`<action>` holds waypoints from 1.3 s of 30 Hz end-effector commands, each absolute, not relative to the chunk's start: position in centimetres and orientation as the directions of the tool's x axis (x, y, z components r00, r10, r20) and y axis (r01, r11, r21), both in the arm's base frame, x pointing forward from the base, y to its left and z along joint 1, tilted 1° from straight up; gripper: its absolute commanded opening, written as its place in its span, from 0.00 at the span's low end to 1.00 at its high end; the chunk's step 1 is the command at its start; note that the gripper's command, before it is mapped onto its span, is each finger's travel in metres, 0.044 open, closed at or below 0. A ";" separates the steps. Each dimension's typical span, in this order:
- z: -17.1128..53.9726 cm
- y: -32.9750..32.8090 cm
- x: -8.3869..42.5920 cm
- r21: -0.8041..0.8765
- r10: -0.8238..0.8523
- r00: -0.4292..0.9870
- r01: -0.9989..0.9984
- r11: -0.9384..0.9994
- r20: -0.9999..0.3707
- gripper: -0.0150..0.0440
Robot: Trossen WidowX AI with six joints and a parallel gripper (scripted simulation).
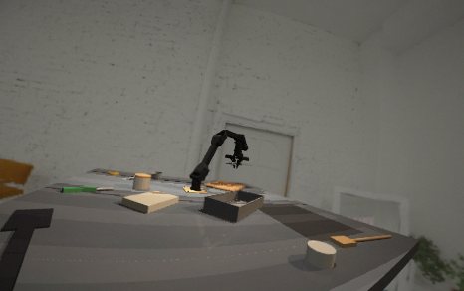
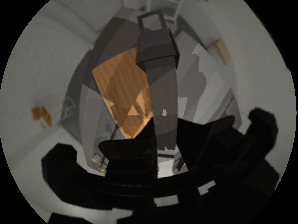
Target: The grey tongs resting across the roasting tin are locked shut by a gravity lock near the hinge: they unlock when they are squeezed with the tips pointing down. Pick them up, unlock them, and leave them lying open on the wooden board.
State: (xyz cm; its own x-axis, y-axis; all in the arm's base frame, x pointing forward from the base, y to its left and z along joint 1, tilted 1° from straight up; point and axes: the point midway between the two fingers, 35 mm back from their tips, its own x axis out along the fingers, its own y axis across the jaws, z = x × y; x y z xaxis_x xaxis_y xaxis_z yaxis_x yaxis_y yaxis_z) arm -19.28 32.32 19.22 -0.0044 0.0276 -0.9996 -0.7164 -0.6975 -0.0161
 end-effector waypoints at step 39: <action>19.9 30.6 -24.0 0.032 0.250 -0.343 -0.643 -0.765 -0.906 0.00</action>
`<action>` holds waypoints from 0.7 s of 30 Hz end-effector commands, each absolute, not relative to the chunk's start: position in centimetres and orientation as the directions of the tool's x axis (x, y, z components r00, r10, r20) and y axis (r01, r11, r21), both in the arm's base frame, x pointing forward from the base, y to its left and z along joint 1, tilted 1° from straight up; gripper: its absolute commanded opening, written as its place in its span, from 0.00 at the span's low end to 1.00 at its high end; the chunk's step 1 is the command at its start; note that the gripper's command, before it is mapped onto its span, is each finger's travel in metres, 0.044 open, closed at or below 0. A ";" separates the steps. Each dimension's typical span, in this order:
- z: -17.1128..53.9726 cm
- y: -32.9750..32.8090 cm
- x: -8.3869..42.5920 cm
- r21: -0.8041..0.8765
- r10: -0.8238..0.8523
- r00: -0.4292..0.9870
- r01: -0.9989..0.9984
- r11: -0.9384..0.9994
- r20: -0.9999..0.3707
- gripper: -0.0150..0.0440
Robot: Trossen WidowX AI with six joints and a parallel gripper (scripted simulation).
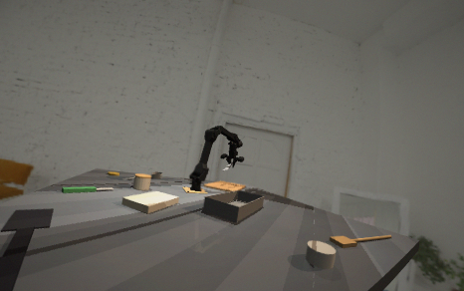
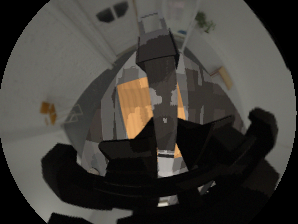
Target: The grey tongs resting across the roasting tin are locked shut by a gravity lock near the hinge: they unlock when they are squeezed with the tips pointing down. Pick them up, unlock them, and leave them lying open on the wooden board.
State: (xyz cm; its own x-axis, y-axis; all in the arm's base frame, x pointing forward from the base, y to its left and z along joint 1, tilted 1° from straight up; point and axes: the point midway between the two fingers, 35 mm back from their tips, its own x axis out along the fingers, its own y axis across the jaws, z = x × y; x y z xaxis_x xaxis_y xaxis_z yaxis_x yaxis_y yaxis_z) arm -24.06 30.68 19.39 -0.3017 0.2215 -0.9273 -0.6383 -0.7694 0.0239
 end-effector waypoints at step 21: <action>21.0 30.5 -23.4 0.047 0.422 -0.558 -0.640 -0.767 -0.714 0.00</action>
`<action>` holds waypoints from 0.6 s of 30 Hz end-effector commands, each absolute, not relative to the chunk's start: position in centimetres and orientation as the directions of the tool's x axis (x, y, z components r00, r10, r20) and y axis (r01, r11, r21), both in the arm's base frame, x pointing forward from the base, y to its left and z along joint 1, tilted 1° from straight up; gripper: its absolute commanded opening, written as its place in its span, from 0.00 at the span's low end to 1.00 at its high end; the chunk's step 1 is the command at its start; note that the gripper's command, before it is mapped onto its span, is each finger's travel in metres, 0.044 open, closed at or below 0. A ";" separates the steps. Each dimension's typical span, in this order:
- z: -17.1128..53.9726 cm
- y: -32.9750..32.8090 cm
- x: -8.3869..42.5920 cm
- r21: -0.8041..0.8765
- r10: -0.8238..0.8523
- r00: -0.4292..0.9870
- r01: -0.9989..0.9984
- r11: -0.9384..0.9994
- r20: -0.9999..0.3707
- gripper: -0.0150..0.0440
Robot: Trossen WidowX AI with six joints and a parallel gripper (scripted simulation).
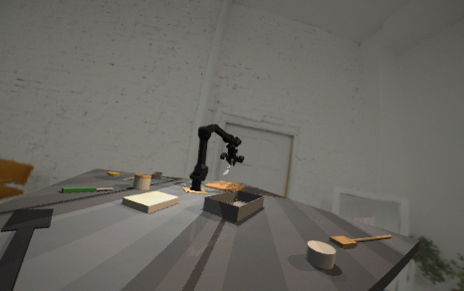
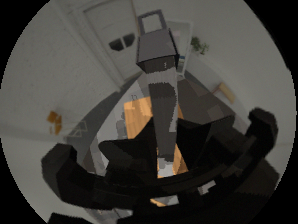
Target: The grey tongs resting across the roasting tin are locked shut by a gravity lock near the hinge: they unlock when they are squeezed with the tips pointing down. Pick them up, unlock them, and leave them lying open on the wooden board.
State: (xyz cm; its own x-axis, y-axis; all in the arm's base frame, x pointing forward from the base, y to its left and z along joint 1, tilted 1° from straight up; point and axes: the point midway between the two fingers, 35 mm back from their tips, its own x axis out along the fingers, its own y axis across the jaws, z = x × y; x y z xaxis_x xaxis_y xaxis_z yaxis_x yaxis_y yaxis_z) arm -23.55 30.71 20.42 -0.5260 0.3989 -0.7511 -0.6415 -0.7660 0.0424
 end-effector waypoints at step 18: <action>21.9 29.0 -22.1 0.025 0.528 -0.691 -0.618 -0.785 -0.494 0.00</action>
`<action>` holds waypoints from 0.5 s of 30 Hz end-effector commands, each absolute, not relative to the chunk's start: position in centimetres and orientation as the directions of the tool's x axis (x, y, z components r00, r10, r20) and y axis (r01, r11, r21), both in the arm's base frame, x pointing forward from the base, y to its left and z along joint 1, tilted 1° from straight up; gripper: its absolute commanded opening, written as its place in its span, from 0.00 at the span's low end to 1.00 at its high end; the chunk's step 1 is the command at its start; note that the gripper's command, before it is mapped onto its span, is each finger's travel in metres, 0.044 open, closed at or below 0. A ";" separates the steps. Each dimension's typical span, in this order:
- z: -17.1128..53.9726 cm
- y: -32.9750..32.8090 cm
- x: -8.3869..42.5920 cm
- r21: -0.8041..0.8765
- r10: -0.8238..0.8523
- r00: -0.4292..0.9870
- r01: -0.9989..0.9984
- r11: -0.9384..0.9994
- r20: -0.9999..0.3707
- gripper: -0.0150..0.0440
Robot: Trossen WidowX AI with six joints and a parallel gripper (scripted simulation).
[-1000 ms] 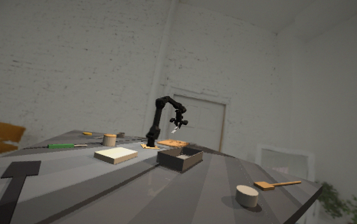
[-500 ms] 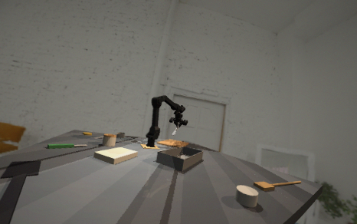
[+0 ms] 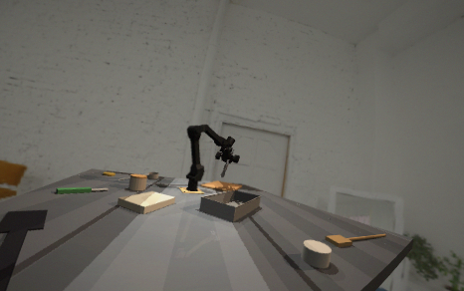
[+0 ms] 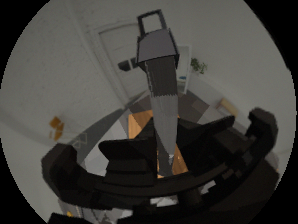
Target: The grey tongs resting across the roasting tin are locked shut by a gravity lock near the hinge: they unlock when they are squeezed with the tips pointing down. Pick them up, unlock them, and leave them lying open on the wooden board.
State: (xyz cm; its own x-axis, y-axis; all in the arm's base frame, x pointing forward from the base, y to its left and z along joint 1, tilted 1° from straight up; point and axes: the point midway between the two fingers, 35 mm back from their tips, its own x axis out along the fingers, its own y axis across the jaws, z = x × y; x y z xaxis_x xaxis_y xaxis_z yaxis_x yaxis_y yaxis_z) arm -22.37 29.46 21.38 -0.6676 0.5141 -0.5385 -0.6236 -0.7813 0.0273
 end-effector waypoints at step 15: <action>22.3 27.4 -21.1 -0.010 0.568 -0.751 -0.600 -0.800 -0.336 0.00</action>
State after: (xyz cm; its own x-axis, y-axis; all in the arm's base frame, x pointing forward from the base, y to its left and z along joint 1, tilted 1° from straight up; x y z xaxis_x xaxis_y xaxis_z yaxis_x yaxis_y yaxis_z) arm -21.12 27.64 21.88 -0.7415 0.5657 -0.3608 -0.6040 -0.7970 -0.0085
